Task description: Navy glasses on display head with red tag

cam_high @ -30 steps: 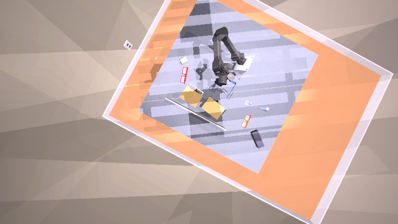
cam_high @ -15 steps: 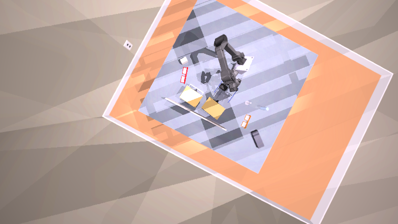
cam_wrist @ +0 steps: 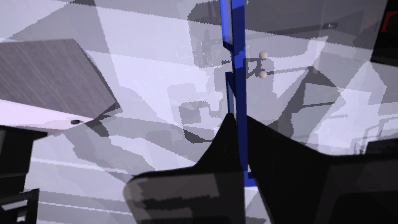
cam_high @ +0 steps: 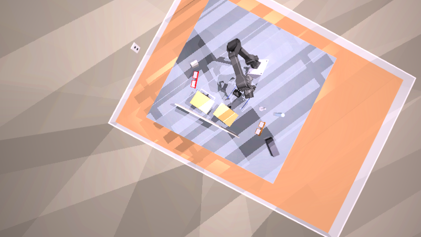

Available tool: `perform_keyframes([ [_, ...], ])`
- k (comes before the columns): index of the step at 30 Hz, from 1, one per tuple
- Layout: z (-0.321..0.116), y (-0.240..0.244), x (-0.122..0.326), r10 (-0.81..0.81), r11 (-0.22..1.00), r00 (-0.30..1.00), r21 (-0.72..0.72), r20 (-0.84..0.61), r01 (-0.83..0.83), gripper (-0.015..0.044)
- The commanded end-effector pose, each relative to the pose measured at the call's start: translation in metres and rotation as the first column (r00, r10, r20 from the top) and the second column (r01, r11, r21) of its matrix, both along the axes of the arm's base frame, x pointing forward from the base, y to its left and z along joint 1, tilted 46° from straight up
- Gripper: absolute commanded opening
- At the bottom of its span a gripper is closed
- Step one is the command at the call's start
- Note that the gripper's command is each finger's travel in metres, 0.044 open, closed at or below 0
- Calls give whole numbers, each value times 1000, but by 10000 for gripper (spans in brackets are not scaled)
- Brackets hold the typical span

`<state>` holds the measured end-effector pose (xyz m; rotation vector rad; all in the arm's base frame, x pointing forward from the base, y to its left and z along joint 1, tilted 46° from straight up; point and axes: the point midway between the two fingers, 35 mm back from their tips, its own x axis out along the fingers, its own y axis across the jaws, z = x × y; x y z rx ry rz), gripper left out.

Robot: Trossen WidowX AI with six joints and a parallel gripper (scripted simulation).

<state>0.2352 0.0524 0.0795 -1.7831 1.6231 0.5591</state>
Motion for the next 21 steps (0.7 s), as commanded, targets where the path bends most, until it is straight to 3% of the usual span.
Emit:
perform_keyframes([
  [1,-4,-4,1,3,1000,1000,3,-1,-3,0],
  [21,-26,-25,6,3,1000,1000,3,0,-3,0],
])
